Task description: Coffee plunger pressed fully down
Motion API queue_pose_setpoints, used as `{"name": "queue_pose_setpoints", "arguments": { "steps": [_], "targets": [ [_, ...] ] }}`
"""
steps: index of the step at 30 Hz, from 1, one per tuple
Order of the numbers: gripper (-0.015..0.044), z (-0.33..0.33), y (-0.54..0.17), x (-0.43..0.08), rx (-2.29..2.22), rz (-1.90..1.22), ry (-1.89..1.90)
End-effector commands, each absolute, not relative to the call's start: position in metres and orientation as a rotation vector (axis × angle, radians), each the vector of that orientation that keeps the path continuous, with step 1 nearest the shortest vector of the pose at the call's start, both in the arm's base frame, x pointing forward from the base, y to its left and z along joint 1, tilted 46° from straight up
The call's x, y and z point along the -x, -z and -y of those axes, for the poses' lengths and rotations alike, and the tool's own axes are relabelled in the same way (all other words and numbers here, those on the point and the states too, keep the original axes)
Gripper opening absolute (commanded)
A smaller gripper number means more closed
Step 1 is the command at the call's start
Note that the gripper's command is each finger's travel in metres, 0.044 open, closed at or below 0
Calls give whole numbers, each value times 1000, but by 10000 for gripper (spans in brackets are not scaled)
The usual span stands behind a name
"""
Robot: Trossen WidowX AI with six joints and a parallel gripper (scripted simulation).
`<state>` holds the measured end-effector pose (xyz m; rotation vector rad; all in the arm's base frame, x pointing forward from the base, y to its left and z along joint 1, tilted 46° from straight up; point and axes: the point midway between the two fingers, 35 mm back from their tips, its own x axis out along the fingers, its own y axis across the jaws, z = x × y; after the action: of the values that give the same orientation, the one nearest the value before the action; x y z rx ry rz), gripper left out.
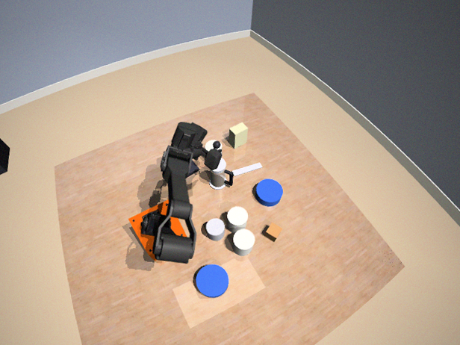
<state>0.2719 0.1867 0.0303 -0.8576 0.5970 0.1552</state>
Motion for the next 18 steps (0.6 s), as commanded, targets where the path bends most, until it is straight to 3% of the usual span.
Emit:
{"name": "queue_pose_setpoints", "arguments": {
  "steps": [1,18],
  "targets": [
    [440,-184,-26,-273,865,-598,-160],
    [440,-181,-11,-295,865,-597,-159]
  ]
}}
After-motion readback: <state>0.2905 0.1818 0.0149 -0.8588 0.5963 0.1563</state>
